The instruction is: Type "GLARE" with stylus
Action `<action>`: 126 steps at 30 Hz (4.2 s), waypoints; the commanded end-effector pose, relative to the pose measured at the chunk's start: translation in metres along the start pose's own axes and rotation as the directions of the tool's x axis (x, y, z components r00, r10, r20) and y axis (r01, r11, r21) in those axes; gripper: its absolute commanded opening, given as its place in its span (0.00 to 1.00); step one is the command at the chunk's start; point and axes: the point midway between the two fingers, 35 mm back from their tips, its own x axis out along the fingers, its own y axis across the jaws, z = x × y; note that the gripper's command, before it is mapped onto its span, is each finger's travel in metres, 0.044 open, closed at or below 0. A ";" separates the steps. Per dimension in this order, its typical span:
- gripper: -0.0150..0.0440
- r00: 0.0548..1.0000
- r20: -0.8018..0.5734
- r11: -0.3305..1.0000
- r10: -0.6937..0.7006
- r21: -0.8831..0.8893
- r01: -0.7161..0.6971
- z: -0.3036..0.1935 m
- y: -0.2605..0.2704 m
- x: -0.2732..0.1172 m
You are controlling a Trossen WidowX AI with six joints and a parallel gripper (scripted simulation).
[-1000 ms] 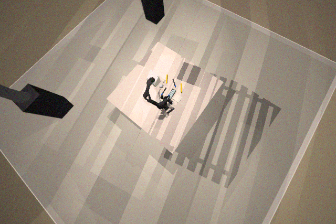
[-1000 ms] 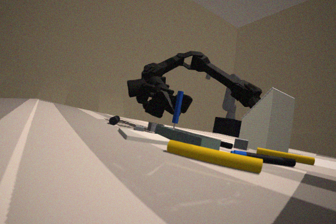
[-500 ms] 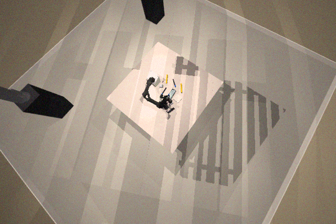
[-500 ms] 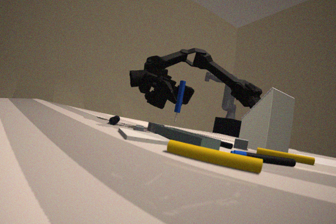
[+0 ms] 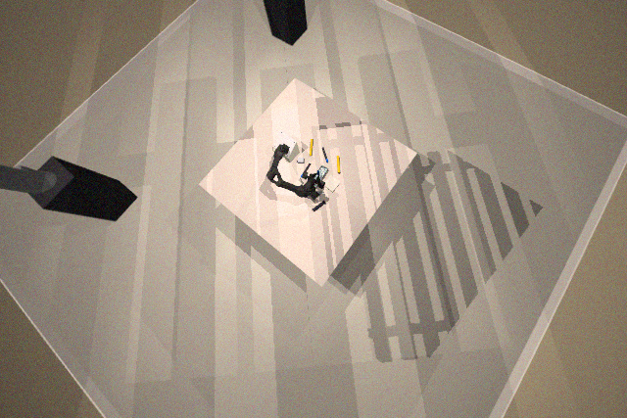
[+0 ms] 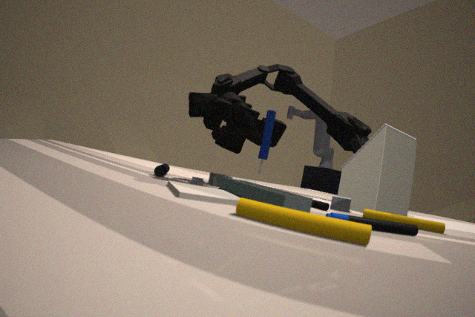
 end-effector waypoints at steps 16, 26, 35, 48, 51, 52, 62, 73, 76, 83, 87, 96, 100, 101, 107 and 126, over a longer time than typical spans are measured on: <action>0.25 1.000 -0.009 1.000 -0.005 0.008 0.005 0.000 -0.003 0.034; 0.39 1.000 -0.009 1.000 -0.005 0.008 0.005 0.003 -0.002 0.036; 0.39 1.000 -0.009 1.000 -0.005 0.008 0.005 0.007 -0.002 0.038; 0.39 1.000 -0.009 1.000 -0.005 0.008 0.005 0.011 -0.002 0.040; 0.39 1.000 -0.009 1.000 -0.005 0.008 0.005 0.012 -0.002 0.041; 0.39 1.000 -0.009 1.000 -0.005 0.008 0.005 0.012 -0.002 0.041; 0.39 1.000 -0.008 1.000 -0.005 0.008 0.005 0.016 -0.002 0.044; 0.39 1.000 -0.008 1.000 -0.005 0.008 0.005 0.017 -0.002 0.044; 0.39 1.000 -0.008 1.000 -0.005 0.008 0.005 0.017 -0.002 0.044; 0.39 1.000 -0.009 1.000 -0.005 0.008 0.005 0.002 -0.001 0.035; 0.39 1.000 -0.010 1.000 -0.004 0.008 0.004 -0.015 -0.002 0.025; 0.36 1.000 -0.004 1.000 0.000 -0.003 0.000 -0.014 0.000 0.025; 0.29 1.000 -0.004 1.000 0.000 -0.003 0.000 -0.014 0.000 0.025; 0.25 1.000 -0.004 1.000 0.000 -0.002 0.000 -0.014 0.001 0.024; 0.25 1.000 -0.007 1.000 -0.002 0.004 0.002 -0.012 0.010 0.017; 0.39 1.000 -0.008 1.000 -0.003 0.007 0.003 0.009 0.016 0.023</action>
